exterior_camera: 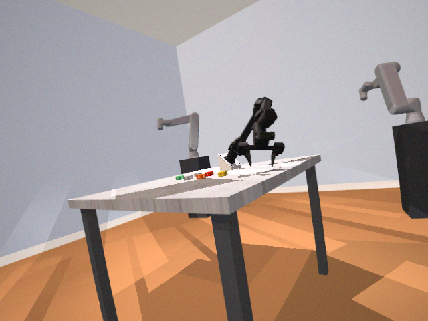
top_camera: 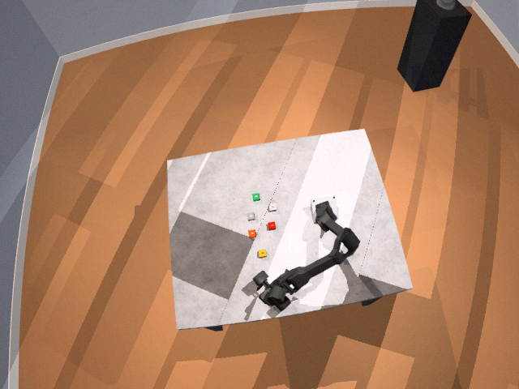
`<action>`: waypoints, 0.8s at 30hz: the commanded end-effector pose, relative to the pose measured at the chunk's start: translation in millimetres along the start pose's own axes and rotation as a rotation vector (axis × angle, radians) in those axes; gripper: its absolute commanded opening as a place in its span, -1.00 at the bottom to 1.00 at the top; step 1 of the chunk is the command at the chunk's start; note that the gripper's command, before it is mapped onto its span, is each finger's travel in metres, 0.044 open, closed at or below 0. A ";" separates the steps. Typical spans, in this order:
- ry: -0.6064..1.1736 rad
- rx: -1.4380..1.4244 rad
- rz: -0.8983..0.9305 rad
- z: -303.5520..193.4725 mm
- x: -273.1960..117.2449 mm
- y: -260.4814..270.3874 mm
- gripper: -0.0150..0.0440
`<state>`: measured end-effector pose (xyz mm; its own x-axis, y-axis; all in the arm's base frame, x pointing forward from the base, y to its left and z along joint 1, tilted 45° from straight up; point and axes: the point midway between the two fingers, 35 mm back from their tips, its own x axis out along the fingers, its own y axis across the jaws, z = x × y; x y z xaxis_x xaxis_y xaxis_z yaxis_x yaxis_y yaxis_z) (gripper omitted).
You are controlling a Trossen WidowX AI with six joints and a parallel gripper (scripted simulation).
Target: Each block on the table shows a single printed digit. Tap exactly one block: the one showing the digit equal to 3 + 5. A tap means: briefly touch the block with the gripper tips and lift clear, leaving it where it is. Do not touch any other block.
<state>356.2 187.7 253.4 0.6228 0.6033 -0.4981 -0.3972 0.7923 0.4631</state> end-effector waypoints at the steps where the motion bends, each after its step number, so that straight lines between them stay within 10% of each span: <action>1: 0.075 0.097 -0.120 -14.8 1.7 -60.8 0.86; 24: 0.580 0.179 -0.258 -143.9 -73.1 -279.3 0.86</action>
<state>339.8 -45.4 70.6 0.2593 0.3562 -0.8977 -0.1376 0.9337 0.3307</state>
